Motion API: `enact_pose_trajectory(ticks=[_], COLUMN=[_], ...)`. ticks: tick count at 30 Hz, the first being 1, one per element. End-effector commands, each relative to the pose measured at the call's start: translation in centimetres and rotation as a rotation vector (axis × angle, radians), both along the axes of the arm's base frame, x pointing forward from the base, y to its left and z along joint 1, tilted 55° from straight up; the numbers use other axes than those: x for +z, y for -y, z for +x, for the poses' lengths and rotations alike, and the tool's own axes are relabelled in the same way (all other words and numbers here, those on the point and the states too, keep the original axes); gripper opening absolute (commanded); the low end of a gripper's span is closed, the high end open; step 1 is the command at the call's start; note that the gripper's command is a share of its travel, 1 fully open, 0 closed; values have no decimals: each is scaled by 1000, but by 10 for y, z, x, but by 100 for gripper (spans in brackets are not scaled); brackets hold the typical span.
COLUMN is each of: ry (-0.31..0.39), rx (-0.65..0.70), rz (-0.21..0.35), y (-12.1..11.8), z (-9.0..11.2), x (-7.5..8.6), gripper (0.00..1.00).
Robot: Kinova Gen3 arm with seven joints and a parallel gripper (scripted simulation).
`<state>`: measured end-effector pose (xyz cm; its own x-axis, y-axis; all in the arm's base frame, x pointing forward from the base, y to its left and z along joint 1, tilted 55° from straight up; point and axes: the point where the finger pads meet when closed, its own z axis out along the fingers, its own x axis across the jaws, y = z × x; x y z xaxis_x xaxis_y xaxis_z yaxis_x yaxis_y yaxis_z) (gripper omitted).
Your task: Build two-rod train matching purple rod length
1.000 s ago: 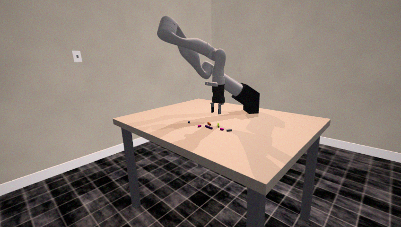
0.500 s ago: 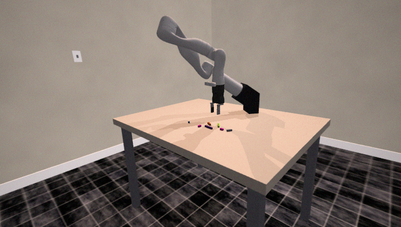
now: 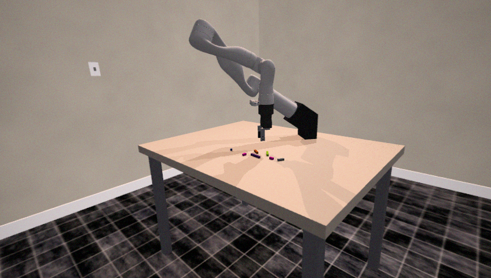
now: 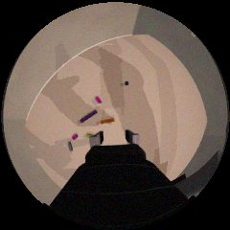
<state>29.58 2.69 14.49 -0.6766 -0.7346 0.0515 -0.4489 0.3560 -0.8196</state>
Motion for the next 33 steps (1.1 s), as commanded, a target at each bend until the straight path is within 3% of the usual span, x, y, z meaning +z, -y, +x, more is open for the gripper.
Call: enact_pose_trajectory(ticks=[1, 3, 12, 18, 20, 27, 33], ry=[96, 96, 327, 444, 444, 523, 544], rx=[-77, -77, -300, -413, -413, -489, -509], rz=[103, 103, 338, 459, 459, 540, 562], y=[-4, -4, -5, -6, -6, -7, -8], z=[4, 4, 11, 15, 15, 18, 19], x=[2, 2, 8, 11, 11, 12, 13], gripper=[100, 100, 100, 100, 100, 100, 100])
